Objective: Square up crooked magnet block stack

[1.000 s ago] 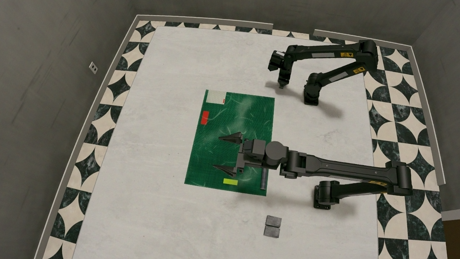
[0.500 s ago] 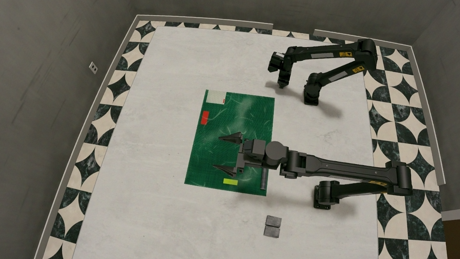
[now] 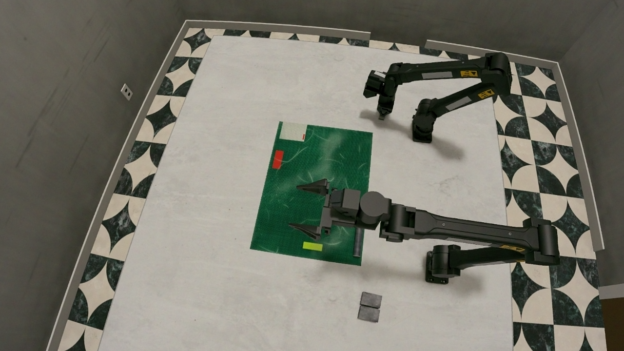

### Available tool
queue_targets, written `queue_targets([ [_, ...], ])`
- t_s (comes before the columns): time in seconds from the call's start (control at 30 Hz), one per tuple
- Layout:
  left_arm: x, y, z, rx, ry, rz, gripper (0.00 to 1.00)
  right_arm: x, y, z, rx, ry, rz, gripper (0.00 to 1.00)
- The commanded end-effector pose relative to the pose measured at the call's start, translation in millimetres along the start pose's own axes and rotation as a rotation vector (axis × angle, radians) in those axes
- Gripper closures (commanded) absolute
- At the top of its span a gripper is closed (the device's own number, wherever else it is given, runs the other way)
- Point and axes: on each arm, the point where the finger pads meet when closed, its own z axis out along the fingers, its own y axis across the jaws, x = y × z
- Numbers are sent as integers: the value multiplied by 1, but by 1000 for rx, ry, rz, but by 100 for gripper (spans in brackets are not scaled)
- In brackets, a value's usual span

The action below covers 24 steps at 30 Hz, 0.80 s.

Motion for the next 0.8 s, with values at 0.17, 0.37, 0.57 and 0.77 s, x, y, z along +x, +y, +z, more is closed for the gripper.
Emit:
queue_targets([
  [0.17, -26, -2, -1, 3, -48, -16, 0, -20, -3, -13, 12, -58, 0, 52],
  [0.37, -26, -2, -1, 3, -48, -16, 0, -20, -3, -13, 13, -58, 0, 52],
  [0.57, -26, -2, -1, 3, -48, -16, 0, -20, -4, -13, 13, -58, 0, 53],
  [0.77, -26, -2, -1, 3, -48, -16, 0, -20, -4, -13, 13, -58, 0, 54],
])
